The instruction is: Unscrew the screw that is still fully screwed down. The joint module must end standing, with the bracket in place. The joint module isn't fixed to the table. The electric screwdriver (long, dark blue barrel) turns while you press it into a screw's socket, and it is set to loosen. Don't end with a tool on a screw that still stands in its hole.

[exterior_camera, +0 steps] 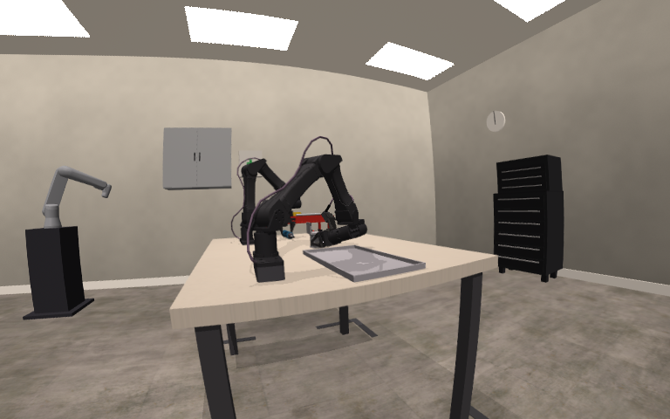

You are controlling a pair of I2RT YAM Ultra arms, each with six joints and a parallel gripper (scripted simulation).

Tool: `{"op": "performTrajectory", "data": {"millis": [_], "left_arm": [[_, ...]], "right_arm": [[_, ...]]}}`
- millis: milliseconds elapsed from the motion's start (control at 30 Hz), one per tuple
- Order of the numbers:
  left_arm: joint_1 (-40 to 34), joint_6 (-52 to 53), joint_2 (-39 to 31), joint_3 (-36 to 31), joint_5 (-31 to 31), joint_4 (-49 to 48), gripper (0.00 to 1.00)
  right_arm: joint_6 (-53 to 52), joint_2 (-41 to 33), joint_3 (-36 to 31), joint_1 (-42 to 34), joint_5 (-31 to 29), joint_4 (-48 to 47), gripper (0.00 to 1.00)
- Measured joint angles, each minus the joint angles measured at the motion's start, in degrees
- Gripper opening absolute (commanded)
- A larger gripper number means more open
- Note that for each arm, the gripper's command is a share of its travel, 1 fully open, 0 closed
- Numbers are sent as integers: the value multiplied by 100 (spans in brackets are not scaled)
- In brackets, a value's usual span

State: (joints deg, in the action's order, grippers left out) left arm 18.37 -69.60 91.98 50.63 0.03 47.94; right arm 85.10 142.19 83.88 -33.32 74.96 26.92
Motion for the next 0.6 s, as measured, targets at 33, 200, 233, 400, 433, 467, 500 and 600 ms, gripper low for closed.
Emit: {"op": "performTrajectory", "data": {"millis": [33, 200, 233, 400, 433, 467, 500, 600], "left_arm": [[0, 0, 0, 0, 0, 0, 57], [0, 0, 0, 0, 0, 0, 57], [0, 0, 0, 0, 0, 0, 57], [0, 0, 0, 0, 0, 0, 65], [0, 0, 0, 0, 0, 0, 65], [0, 0, 0, 0, 0, 0, 65], [0, 0, 0, 0, 0, 0, 65], [0, 0, 0, 0, 0, 0, 65]], "right_arm": [[0, 0, 0, 0, 0, 0, 59], [0, 0, 0, 0, 0, 0, 59], [0, 0, 0, 0, 0, 0, 59], [0, 0, 0, 0, 0, 0, 59], [0, 0, 0, 0, 0, 0, 59], [0, 0, 0, 0, 0, 0, 59], [0, 0, 0, 0, 0, 0, 59], [0, 0, 0, 0, 0, 0, 59]]}}
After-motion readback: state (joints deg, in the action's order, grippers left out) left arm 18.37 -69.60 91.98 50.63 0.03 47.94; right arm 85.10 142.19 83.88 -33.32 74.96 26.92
